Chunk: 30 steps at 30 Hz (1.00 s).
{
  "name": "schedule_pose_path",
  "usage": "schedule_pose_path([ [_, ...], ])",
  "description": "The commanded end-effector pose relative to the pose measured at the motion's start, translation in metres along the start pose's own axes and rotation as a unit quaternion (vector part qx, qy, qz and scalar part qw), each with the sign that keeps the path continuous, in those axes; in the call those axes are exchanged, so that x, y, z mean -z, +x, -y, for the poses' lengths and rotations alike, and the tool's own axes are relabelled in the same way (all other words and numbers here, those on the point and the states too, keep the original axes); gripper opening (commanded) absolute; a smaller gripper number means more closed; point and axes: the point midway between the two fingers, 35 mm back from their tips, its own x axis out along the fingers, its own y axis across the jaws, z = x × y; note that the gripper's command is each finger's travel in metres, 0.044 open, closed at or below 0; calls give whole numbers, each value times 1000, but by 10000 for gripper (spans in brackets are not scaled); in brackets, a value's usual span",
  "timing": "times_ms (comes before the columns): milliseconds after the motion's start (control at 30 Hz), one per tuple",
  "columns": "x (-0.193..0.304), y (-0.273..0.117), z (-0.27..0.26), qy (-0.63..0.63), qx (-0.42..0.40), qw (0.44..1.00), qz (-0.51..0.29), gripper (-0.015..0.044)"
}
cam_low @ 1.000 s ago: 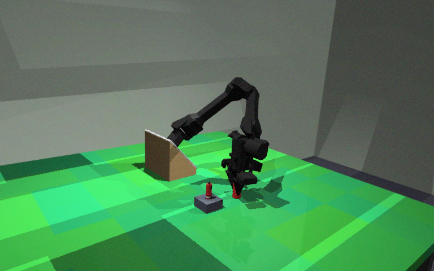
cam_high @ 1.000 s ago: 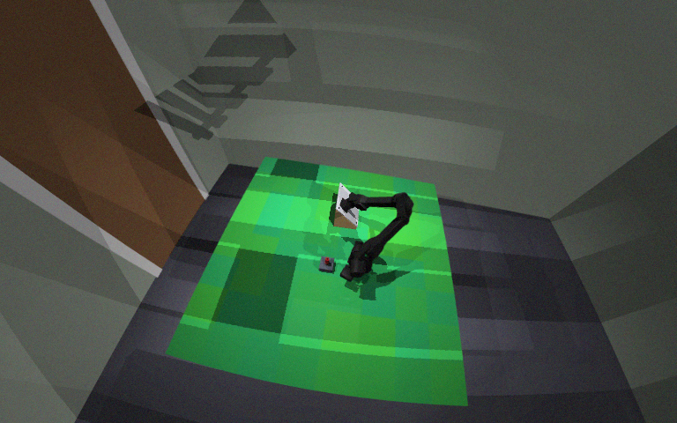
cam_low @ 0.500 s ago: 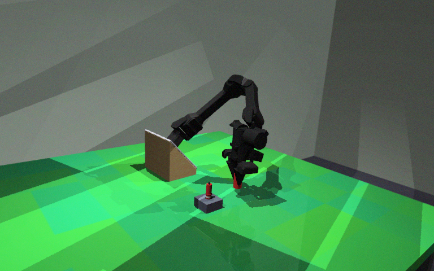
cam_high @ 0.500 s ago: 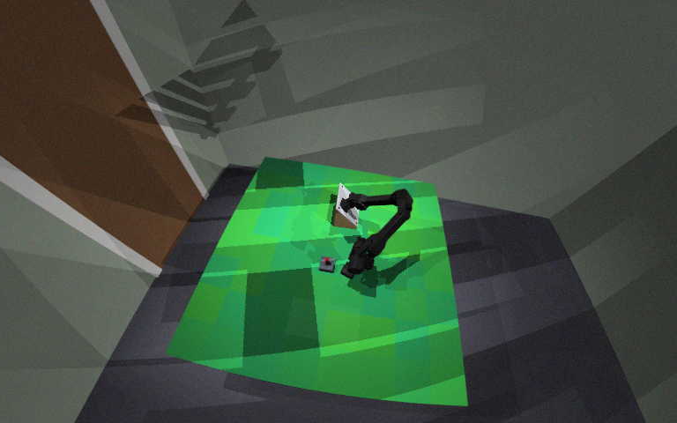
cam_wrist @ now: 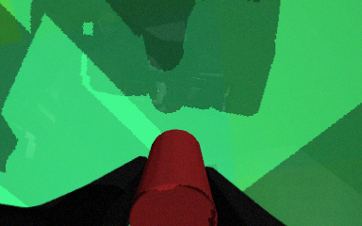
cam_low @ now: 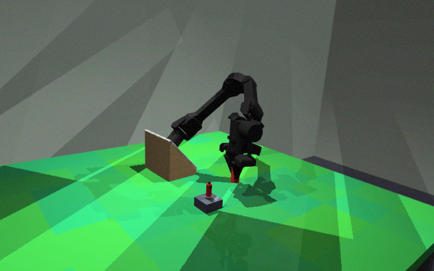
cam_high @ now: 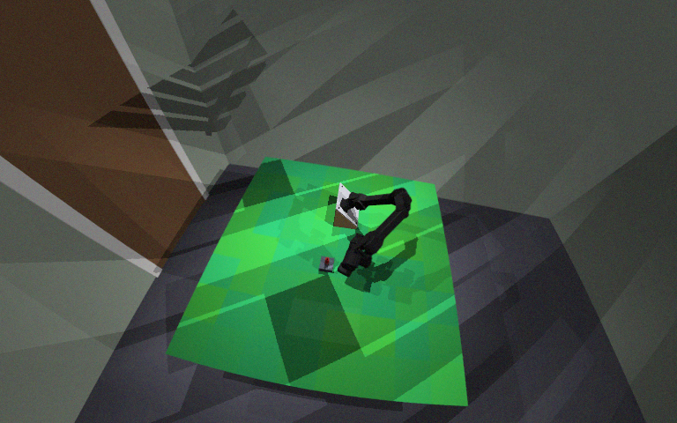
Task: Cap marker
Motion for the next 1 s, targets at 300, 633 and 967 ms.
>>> schedule_pose_path([
  [300,46,-20,21,6,4,1000,-6,0],
  [633,84,-34,32,8,3,1000,-4,0],
  [967,109,-42,36,-3,-2,1000,-1,0],
])
